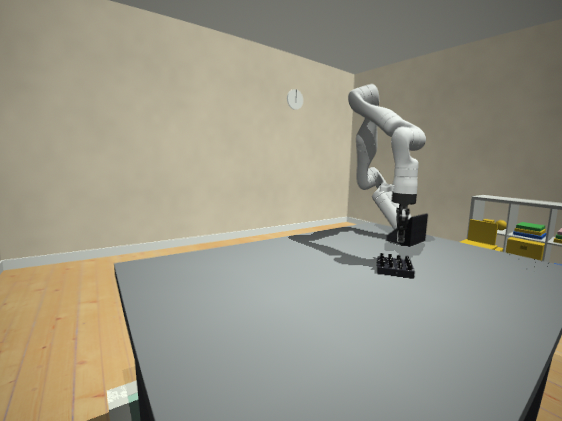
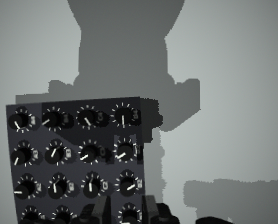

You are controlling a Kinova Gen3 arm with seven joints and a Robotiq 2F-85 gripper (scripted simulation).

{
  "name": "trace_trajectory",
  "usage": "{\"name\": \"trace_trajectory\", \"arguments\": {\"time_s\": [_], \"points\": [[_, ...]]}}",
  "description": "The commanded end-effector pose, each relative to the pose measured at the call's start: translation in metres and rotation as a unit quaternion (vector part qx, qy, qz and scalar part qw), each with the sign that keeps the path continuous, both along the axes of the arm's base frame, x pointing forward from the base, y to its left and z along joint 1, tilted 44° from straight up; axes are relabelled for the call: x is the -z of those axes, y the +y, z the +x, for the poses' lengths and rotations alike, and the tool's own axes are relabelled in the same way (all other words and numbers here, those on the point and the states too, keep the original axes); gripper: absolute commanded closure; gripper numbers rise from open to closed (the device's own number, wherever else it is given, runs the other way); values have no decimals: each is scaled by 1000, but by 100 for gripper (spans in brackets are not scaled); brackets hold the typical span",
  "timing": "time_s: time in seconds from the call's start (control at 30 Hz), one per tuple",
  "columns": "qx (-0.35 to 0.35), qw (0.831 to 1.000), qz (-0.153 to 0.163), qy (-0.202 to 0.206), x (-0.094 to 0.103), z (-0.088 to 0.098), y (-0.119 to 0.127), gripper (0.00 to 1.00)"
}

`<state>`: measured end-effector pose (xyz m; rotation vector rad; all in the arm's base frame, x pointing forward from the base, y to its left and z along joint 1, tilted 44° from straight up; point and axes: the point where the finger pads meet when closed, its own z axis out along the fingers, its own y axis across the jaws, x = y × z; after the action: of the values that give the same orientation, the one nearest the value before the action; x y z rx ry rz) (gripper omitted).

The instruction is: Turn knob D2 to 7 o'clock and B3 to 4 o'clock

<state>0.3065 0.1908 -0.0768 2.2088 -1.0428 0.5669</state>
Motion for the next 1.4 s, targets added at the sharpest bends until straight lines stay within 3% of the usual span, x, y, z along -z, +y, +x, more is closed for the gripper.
{"name": "trace_trajectory", "arguments": {"time_s": [0.0,1.37], "points": [[0,1000,1,0,0,0,1,81],[-1,1000,1,0,3,1,-2,81]]}}
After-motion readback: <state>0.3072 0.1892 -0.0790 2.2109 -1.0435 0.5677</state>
